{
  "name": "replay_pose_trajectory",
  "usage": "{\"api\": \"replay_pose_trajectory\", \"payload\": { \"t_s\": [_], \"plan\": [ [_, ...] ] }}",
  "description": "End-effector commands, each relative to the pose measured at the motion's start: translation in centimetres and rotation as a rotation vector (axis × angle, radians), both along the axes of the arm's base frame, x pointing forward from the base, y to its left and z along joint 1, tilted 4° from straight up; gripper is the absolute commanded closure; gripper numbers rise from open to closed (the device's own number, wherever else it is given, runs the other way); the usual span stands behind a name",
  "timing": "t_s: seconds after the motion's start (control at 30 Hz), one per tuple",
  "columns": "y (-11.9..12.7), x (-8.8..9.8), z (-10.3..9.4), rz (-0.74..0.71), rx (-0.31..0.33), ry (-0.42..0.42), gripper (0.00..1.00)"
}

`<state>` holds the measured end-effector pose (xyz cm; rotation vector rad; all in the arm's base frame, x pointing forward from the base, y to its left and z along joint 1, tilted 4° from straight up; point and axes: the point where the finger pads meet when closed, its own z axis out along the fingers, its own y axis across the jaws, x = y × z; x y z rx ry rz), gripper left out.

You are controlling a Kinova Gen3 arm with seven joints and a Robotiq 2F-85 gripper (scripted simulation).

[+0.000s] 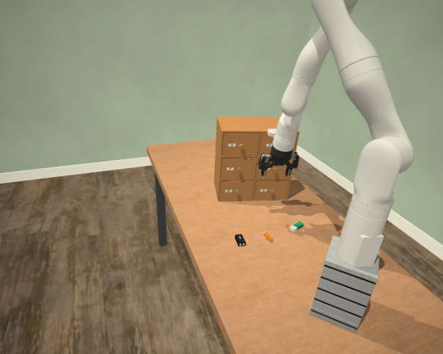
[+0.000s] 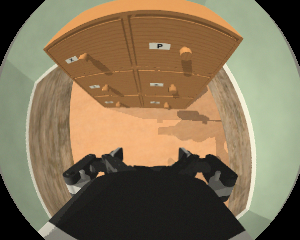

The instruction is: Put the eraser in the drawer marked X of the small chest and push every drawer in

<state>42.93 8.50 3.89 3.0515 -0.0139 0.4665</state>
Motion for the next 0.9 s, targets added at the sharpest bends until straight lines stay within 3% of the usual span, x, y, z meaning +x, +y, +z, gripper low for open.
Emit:
{"api": "replay_pose_trajectory", "payload": {
  "t_s": [0.0, 0.87],
  "plan": [
    [-1.04, 0.66, 0.63, -0.032, 0.013, 0.007, 0.00],
    [-0.96, -0.22, 1.60, -0.038, 0.017, 0.133, 0.00]
  ]
}}
